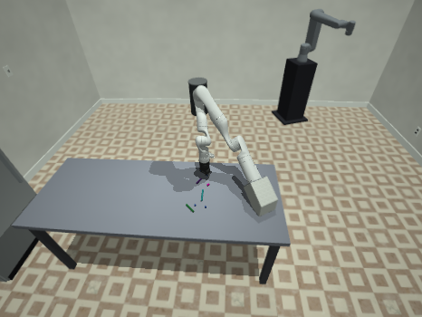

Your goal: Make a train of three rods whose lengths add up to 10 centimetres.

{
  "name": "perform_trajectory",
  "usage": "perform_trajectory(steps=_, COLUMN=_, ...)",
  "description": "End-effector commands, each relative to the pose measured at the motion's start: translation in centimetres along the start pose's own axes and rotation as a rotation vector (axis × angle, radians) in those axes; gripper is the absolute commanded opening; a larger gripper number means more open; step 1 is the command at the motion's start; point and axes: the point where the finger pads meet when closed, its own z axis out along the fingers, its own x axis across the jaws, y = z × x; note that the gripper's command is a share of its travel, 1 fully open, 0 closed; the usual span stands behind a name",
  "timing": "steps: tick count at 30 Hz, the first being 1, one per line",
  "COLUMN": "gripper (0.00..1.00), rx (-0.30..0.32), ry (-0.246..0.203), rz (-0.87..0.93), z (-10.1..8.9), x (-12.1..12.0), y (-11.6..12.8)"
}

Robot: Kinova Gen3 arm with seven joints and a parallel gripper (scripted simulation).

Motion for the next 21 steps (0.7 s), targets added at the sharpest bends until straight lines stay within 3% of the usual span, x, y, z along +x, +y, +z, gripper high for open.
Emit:
perform_trajectory(steps=1, gripper=0.54, rx=-0.001, ry=0.0, rz=0.0, z=-0.02, x=-0.01, y=0.03)
perform_trajectory(steps=9, gripper=0.54, rx=-0.001, ry=0.0, rz=0.0, z=-0.02, x=-0.01, y=0.03)
perform_trajectory(steps=10, gripper=0.24, rx=-0.001, ry=0.0, rz=0.0, z=-0.02, x=-0.01, y=0.03)
perform_trajectory(steps=21, gripper=0.24, rx=-0.001, ry=0.0, rz=0.0, z=-0.02, x=-0.01, y=0.03)
